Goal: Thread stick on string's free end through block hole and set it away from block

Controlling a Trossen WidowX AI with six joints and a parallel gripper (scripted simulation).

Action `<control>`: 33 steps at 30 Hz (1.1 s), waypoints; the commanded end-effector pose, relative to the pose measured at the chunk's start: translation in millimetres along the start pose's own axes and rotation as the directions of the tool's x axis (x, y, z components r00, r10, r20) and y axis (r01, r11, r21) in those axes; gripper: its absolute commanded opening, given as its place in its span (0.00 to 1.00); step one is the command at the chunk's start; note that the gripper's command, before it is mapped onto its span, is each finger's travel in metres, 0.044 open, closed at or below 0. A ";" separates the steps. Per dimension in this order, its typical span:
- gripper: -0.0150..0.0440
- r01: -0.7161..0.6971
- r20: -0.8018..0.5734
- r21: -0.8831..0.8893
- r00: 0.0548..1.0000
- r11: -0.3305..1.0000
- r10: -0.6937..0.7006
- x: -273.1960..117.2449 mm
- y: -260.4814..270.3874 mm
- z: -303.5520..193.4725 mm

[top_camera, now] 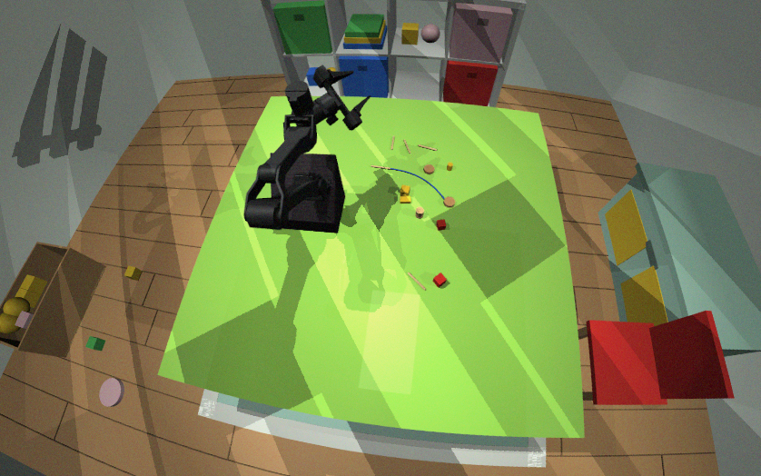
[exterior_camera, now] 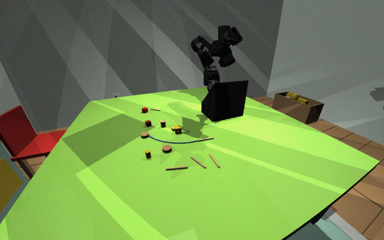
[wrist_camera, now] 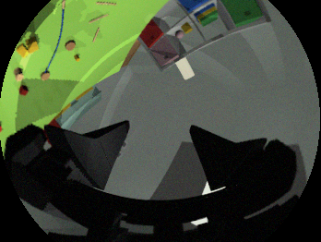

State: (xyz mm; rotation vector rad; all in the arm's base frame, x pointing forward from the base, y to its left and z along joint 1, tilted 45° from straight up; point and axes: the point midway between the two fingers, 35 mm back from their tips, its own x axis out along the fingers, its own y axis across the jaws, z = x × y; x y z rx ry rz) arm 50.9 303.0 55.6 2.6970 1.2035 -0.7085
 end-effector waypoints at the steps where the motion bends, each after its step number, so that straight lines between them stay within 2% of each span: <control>1: 0.98 0.000 0.000 0.000 1.000 1.000 0.000 0.0 0.0 0.0; 5: 1.00 -0.047 0.049 0.030 0.998 0.998 0.045 15.7 10.8 2.7; 9: 1.00 -0.242 0.159 0.136 0.962 0.961 0.220 47.0 48.6 12.5; 13: 1.00 -0.460 0.272 0.235 0.877 0.856 0.397 69.4 93.8 25.3; 18: 1.00 -0.769 0.463 0.337 0.637 0.543 0.616 85.6 173.7 52.7; 22: 1.00 -0.908 0.593 0.350 0.406 0.231 0.696 80.7 230.5 76.9; 26: 1.00 -0.946 0.696 0.313 0.164 -0.090 0.699 64.5 278.9 102.0; 29: 1.00 -0.910 0.756 0.256 -0.021 -0.326 0.654 46.0 310.4 121.8; 30: 1.00 -0.897 0.765 0.243 -0.057 -0.370 0.641 41.9 316.0 125.7; 33: 1.00 -0.892 0.768 0.239 -0.069 -0.384 0.637 40.5 317.8 127.0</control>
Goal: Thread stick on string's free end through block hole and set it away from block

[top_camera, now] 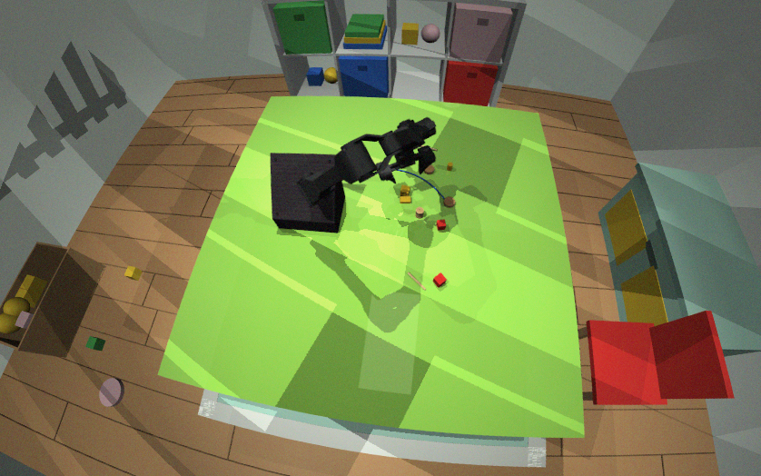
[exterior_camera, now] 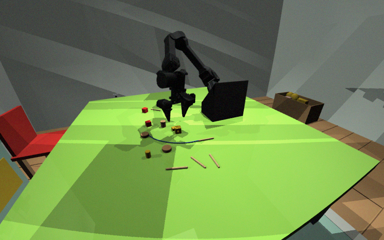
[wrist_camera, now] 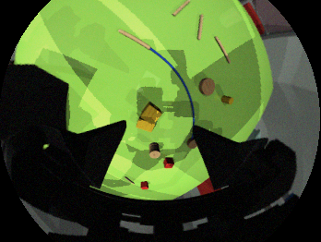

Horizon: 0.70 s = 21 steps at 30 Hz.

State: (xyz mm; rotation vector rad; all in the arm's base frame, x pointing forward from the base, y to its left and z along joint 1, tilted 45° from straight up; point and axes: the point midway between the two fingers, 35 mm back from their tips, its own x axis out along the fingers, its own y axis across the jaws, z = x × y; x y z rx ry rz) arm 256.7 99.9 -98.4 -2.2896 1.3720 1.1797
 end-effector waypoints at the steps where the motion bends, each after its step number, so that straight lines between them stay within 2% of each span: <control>1: 1.00 -0.119 0.010 0.087 0.993 0.989 0.118 18.3 9.2 -8.3; 16: 1.00 -0.114 0.004 0.078 0.993 0.990 0.114 17.9 9.9 -8.0; 21: 0.78 -0.114 0.004 0.079 0.993 0.990 0.114 18.0 9.8 -8.1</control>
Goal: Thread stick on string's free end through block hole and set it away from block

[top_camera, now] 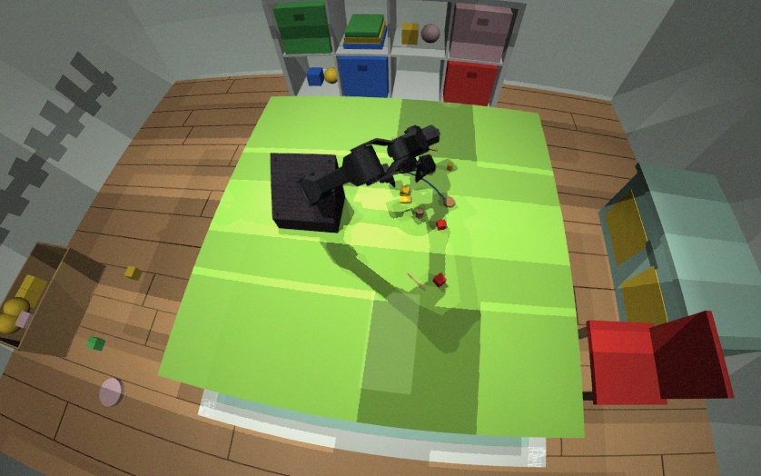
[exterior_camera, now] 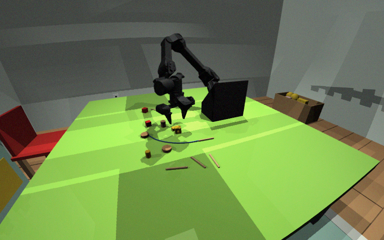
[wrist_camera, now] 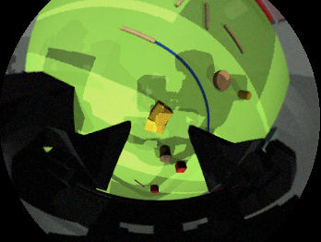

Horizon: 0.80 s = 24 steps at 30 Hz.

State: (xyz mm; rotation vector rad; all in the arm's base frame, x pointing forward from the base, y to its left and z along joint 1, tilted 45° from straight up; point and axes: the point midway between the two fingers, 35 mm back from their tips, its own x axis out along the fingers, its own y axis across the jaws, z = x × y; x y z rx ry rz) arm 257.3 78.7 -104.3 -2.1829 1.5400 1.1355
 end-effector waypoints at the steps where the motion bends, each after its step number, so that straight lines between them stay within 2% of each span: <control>1: 0.73 0.000 0.000 0.000 1.000 1.000 0.000 0.0 0.0 0.0; 3: 0.66 0.000 0.000 0.000 1.000 1.000 0.000 0.0 0.0 0.0; 15: 0.66 0.000 0.000 0.000 1.000 1.000 0.000 0.0 0.0 0.0; 24: 0.26 0.000 0.000 0.000 1.000 1.000 0.000 0.0 0.0 0.0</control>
